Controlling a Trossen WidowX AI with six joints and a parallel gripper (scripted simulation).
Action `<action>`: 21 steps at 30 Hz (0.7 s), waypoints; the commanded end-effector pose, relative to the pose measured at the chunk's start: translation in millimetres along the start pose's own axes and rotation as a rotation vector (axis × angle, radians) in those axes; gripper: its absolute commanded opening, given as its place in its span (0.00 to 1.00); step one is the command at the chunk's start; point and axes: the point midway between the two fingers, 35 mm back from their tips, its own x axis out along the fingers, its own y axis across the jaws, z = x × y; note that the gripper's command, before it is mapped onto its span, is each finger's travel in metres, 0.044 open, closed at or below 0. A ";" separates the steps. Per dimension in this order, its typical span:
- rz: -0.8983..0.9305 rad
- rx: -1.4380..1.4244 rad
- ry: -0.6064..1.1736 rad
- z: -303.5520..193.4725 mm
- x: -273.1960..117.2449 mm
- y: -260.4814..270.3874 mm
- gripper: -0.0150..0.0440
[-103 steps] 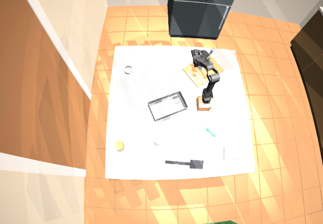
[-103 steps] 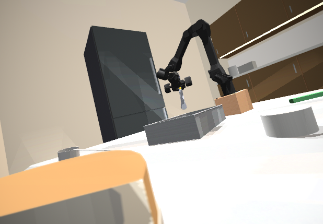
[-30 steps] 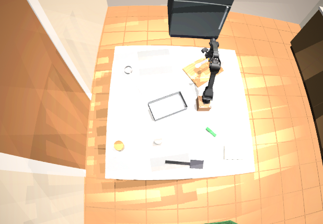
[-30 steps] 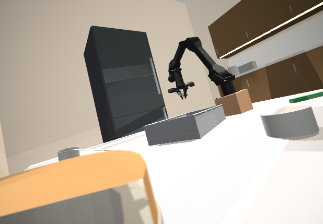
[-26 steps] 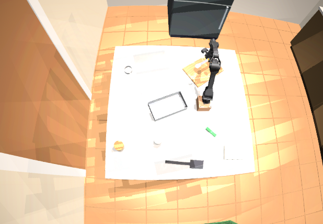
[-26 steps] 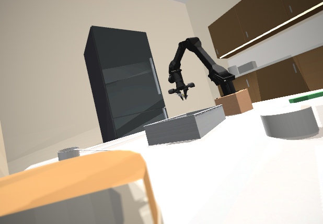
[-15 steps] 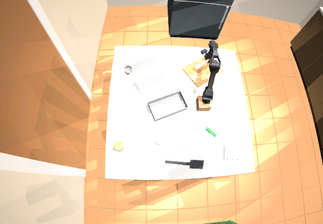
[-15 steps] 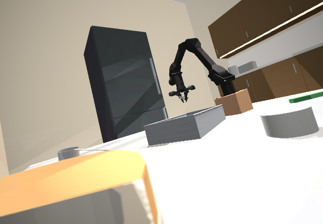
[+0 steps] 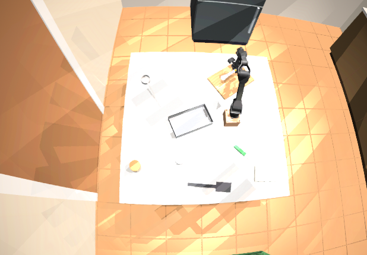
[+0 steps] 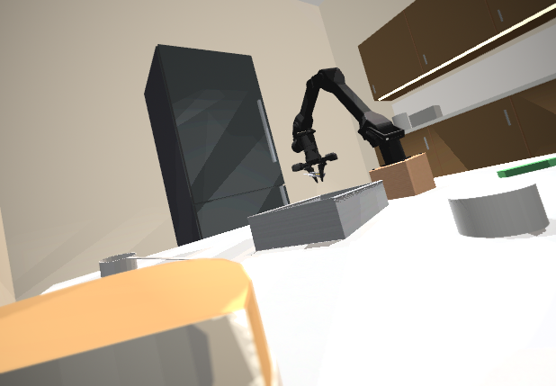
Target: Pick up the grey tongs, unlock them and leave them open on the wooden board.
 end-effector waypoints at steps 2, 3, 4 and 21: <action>0.003 0.003 0.004 -0.7 10.3 0.4 0.00; 0.003 0.003 0.004 -0.7 11.9 0.4 0.00; 0.003 0.003 0.004 -0.8 13.6 0.3 0.00; 0.003 0.003 0.004 -2.6 41.2 -1.2 0.00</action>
